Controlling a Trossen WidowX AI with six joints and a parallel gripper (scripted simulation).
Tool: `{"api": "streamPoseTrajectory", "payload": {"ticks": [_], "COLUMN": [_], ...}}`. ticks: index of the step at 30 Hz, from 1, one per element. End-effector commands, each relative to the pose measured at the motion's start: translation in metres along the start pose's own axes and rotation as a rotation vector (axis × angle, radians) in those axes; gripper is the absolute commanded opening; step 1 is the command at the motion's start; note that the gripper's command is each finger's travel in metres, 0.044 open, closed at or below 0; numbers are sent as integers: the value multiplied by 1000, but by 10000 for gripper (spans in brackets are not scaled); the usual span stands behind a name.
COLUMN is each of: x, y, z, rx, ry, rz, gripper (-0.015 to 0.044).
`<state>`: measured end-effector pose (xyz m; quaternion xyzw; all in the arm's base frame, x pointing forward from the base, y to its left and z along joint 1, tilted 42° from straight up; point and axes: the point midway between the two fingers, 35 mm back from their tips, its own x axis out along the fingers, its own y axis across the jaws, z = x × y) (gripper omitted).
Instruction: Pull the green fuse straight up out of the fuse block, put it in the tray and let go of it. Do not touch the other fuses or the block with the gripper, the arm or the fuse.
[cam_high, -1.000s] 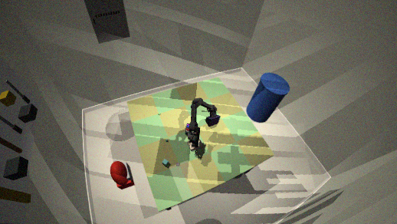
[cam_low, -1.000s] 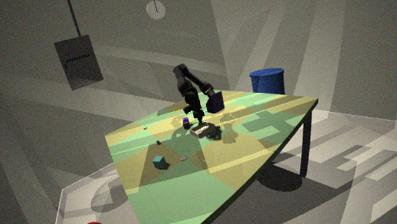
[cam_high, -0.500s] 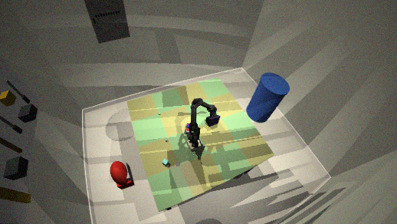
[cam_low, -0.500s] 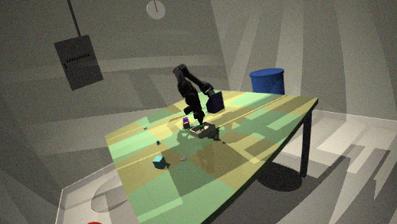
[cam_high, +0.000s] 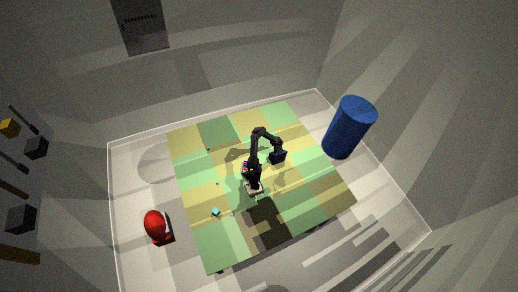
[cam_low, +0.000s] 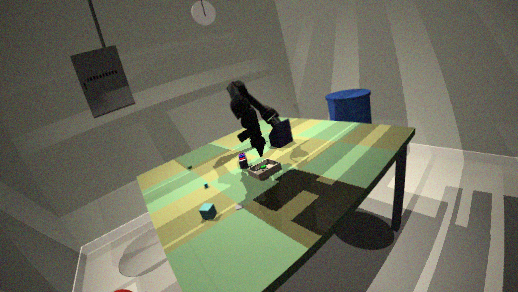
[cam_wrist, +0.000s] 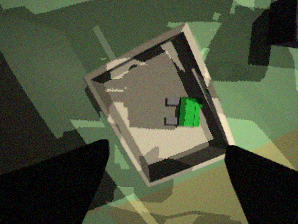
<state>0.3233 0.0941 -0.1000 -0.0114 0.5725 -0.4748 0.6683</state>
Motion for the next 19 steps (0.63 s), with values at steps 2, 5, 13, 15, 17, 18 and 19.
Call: {"api": "streamPoseTrajectory", "payload": {"ticks": [2,5,13,15,17,18,19], "x": [0,0,0,0,0,0,0], "y": [0,0,0,0,0,0,0], "z": [0,0,0,0,0,0,0], "rx": [0,0,0,0,0,0,0], "ry": [1,1,1,1,1,1,1], "rz": [-1,-1,-1,-1,-1,-1,-1], "gripper": [330,330,330,330,330,330,330]}}
